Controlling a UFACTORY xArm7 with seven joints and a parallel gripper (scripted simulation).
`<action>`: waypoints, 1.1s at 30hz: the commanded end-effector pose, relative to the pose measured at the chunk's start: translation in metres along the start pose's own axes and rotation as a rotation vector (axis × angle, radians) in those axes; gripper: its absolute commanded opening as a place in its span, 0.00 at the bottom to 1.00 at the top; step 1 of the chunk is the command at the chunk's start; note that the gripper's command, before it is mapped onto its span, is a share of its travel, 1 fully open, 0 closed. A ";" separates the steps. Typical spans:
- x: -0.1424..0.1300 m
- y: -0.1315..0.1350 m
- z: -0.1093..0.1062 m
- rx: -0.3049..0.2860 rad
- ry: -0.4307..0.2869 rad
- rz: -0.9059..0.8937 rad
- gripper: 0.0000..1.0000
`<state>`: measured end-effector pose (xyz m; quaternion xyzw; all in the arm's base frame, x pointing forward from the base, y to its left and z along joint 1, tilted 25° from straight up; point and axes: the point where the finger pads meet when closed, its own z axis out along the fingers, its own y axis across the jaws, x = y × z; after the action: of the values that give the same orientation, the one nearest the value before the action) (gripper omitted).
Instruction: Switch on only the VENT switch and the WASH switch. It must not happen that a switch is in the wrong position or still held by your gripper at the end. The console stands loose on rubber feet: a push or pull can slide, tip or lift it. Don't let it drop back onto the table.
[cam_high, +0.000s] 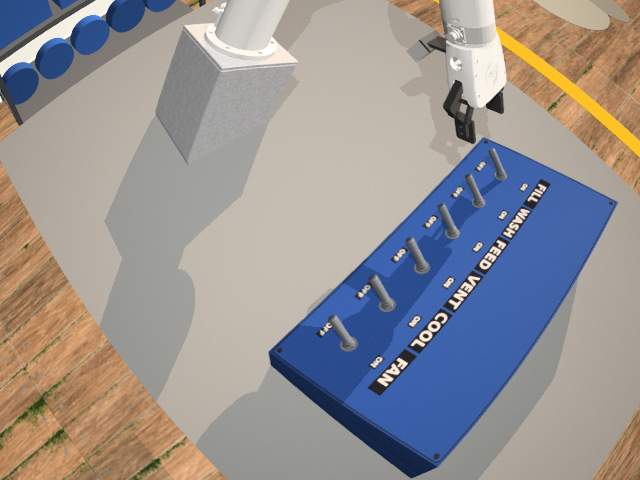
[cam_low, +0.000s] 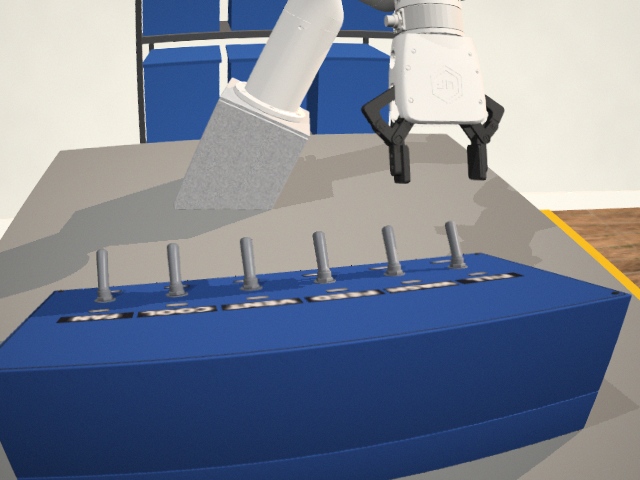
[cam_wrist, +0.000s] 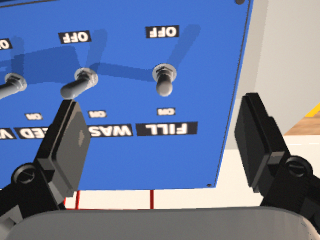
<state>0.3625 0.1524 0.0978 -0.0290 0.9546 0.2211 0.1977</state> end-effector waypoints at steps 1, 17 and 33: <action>-0.001 0.000 -0.001 0.000 -0.003 0.000 1.00; -0.001 0.000 -0.001 0.000 -0.003 0.000 1.00; -0.001 -0.007 -0.001 0.000 -0.003 0.000 1.00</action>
<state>0.3629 0.1501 0.0968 -0.0292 0.9546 0.2211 0.1977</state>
